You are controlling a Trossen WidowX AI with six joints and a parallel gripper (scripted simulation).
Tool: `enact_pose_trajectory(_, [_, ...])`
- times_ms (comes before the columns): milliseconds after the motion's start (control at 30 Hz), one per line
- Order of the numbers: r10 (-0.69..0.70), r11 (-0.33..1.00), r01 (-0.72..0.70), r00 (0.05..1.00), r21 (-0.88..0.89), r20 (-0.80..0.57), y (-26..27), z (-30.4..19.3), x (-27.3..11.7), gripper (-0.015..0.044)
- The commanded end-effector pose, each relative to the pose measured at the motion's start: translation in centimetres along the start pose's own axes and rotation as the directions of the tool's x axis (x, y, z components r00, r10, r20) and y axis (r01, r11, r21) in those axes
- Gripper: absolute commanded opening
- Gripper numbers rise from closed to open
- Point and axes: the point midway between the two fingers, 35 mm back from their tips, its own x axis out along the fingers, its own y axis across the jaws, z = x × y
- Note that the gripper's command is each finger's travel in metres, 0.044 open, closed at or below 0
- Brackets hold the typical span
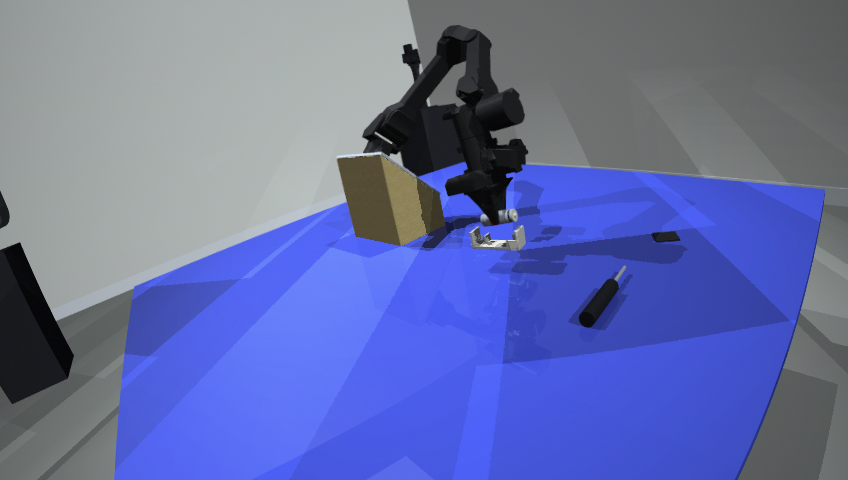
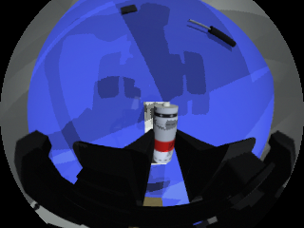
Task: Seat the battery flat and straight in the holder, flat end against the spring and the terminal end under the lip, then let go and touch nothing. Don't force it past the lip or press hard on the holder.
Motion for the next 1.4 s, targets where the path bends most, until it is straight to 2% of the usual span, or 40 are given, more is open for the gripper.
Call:
enact_pose_trajectory(0, [0.002, 1.0, -0.002, 0.999, 0.0, 0.054, 0.4, 0.0, 0.5, 0.008])
enact_pose_trajectory(1367, [-0.018, 1.0, 0.014, 0.968, 0.017, 0.251, 0.3, -0.9, 2.4, 0.008])
